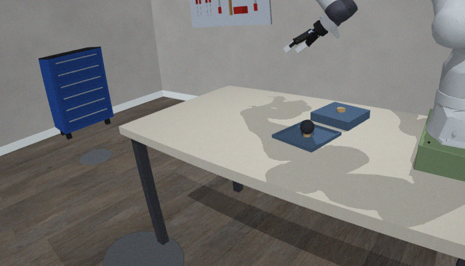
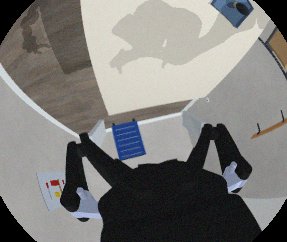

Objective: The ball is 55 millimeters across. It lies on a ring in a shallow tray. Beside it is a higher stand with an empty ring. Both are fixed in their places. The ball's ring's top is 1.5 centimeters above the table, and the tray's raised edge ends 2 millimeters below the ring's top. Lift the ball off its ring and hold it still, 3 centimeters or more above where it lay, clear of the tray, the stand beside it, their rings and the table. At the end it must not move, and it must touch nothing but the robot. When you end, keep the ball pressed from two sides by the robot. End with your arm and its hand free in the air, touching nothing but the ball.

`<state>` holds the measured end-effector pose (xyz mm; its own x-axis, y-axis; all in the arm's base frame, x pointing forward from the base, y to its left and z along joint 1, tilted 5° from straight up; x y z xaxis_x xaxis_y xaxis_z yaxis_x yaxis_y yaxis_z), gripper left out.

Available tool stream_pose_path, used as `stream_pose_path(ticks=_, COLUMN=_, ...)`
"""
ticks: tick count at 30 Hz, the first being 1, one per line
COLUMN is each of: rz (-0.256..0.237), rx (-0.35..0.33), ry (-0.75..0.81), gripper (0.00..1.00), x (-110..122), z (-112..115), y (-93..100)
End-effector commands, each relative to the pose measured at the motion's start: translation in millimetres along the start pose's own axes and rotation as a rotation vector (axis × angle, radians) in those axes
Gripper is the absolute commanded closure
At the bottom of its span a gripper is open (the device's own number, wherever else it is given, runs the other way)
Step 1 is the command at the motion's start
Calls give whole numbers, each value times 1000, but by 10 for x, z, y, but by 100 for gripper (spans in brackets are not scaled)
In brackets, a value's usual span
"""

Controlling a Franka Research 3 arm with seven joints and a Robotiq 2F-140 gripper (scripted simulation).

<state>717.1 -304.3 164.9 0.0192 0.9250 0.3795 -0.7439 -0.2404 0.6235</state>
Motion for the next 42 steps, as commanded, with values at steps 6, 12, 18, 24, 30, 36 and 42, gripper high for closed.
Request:
stream_pose_path(ticks=6, rz=0, rx=0, ry=0, gripper=0, x=0, z=2, y=1)
stream_pose_path(ticks=12, rz=0, rx=0, ry=0, gripper=0, x=0, z=2, y=1)
stream_pose_path(ticks=18, rz=0, rx=1, ry=3, gripper=0, x=6, z=-1, y=-1)
stream_pose_path(ticks=24, rz=40, rx=91, ry=232, gripper=0, x=391, z=-191, y=-109)
stream_pose_path(ticks=30, rz=71, rx=145, ry=377, gripper=0, x=628, z=-321, y=-163)
stream_pose_path(ticks=36, rz=101, rx=188, ry=501, gripper=0, x=825, z=-438, y=-200)
stream_pose_path(ticks=42, rz=136, rx=230, ry=630, gripper=0, x=1024, z=-563, y=-229)
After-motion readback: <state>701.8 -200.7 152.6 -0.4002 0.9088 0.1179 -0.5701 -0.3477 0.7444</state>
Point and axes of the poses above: the point where the finger pads meet when closed, its own y axis back along the fingers, its own x axis across the jaws, z = x × y, the point moved 8 cm from there along y, back along the fingers, and after that the axes turned 13 degrees about -y, right-handed, at the moved point
